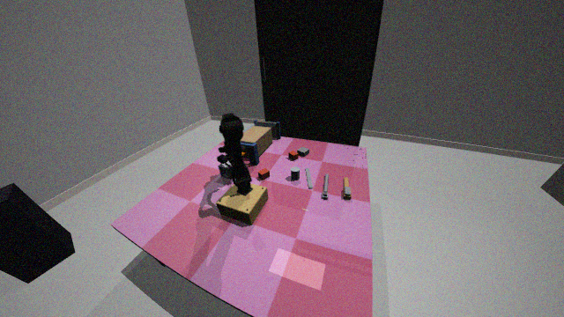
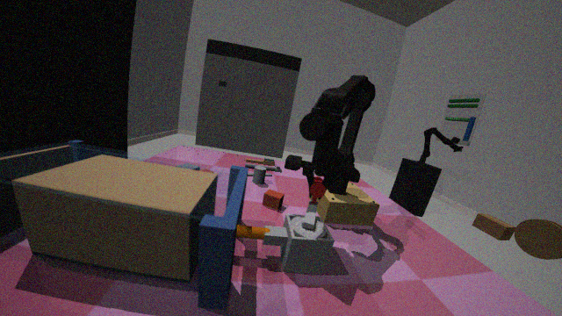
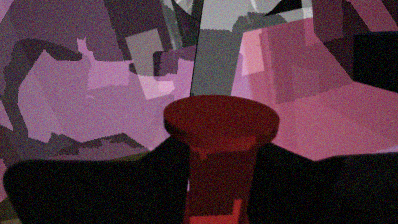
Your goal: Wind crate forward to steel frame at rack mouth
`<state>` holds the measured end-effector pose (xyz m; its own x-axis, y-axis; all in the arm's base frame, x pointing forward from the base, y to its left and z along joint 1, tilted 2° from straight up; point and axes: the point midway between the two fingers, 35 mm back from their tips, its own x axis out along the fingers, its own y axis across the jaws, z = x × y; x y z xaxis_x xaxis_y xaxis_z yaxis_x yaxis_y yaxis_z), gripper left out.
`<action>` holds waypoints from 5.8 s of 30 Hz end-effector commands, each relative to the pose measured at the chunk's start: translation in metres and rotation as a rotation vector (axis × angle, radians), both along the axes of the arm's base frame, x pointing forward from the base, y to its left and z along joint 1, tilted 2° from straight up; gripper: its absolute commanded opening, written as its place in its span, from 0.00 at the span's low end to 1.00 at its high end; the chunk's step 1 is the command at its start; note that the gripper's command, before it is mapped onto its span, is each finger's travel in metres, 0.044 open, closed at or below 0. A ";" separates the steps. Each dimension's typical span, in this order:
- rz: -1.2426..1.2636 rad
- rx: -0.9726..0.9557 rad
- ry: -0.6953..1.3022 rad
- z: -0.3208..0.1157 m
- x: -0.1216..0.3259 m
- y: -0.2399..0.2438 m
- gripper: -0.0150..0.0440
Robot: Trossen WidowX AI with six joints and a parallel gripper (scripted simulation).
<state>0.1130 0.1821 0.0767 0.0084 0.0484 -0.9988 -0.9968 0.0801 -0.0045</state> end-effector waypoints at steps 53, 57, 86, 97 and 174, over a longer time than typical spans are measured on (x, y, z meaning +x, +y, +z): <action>-0.015 -0.014 -0.032 0.002 0.072 0.013 0.25; -0.015 -0.014 -0.032 0.002 0.076 0.016 0.25; -0.015 -0.012 -0.034 0.005 0.100 0.040 0.25; -0.015 -0.011 -0.035 0.006 0.107 0.051 0.25; -0.015 -0.004 -0.034 0.010 0.108 0.140 0.25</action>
